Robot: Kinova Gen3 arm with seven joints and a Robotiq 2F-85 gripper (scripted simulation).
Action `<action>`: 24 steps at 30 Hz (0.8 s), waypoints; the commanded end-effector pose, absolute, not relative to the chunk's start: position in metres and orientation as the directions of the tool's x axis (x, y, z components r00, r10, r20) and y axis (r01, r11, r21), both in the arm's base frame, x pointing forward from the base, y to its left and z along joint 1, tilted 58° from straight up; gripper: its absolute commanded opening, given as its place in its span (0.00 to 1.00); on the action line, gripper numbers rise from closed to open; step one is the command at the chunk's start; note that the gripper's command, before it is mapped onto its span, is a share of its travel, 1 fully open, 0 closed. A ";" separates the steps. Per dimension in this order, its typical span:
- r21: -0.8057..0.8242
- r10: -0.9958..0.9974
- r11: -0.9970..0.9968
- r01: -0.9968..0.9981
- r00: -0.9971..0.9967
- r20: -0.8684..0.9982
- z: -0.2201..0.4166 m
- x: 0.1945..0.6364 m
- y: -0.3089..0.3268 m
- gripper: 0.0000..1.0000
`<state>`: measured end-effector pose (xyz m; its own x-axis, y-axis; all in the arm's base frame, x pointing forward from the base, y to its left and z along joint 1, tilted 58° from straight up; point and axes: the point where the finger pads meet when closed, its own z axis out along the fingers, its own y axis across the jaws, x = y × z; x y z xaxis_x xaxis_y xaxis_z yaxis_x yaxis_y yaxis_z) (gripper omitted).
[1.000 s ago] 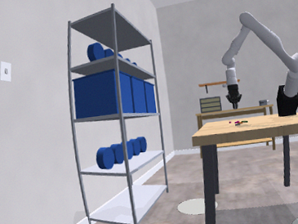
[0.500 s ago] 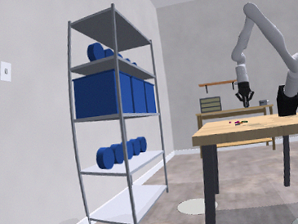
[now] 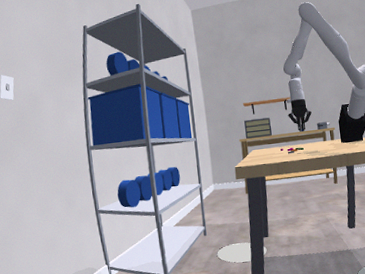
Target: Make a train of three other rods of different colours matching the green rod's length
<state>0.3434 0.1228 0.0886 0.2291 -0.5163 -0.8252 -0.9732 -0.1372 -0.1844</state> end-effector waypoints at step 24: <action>-0.185 -0.514 -0.137 -0.973 0.230 -0.826 0.050 0.342 0.186 0.05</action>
<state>0.3475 0.1741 0.0541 0.2289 -0.5284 -0.8176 -0.9734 -0.1227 -0.1932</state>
